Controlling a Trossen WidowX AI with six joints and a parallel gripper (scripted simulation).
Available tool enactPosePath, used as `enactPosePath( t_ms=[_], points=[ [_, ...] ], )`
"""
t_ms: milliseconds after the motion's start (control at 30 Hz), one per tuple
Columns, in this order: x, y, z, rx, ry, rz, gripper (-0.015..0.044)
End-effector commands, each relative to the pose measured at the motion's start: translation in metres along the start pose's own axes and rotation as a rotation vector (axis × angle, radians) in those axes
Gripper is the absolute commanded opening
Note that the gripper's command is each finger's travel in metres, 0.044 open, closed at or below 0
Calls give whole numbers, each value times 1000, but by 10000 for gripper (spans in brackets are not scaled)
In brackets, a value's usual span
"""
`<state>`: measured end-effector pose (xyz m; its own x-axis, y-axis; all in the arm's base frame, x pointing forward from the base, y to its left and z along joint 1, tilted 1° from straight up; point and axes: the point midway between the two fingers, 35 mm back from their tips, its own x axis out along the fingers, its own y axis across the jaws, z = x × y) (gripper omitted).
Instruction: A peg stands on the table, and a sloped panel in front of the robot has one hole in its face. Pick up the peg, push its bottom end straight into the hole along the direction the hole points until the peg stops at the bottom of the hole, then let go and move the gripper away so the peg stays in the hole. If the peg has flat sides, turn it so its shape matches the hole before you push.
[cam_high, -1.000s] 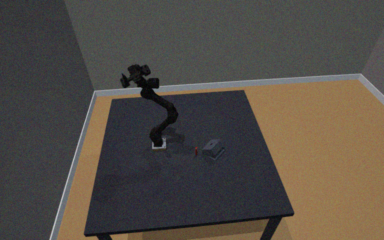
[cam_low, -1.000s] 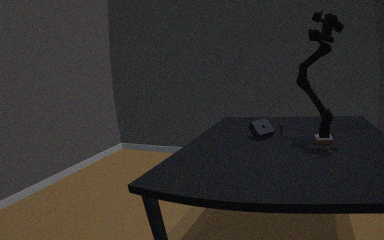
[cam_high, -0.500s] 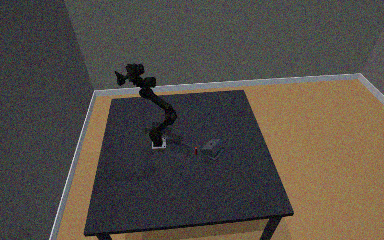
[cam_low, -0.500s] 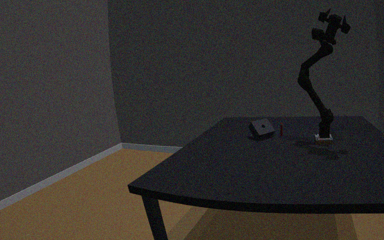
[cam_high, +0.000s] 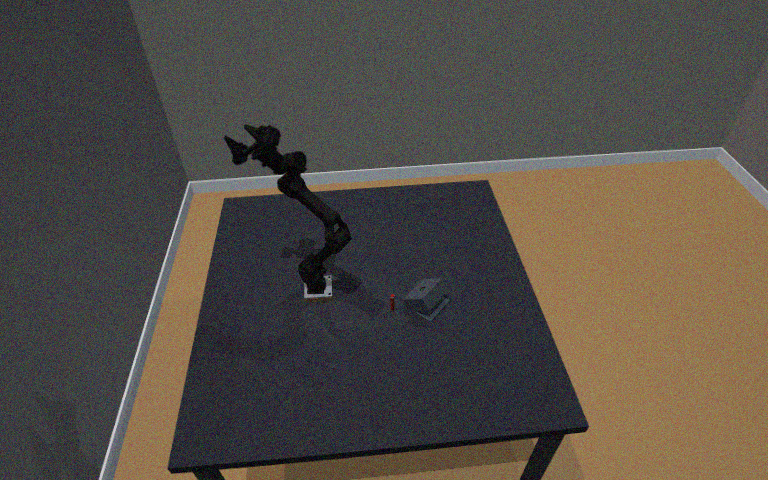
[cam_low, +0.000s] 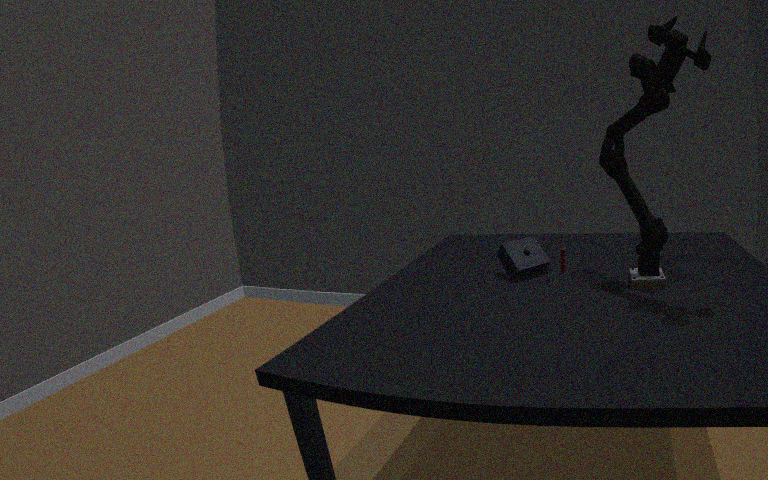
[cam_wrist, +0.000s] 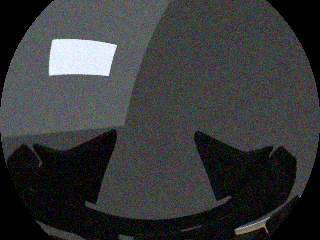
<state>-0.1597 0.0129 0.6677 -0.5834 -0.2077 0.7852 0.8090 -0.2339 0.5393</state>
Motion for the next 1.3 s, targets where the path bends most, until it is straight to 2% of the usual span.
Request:
enactPosePath(
  t_ms=[0, 633, 1267],
  points=[
    [-1, -19, 16, -57, -51, -58, 440],
    [-27, -68, 89, -264, -287, -280, 440],
    [-80, -95, 162, -588, -474, -553, 440]
  ],
)
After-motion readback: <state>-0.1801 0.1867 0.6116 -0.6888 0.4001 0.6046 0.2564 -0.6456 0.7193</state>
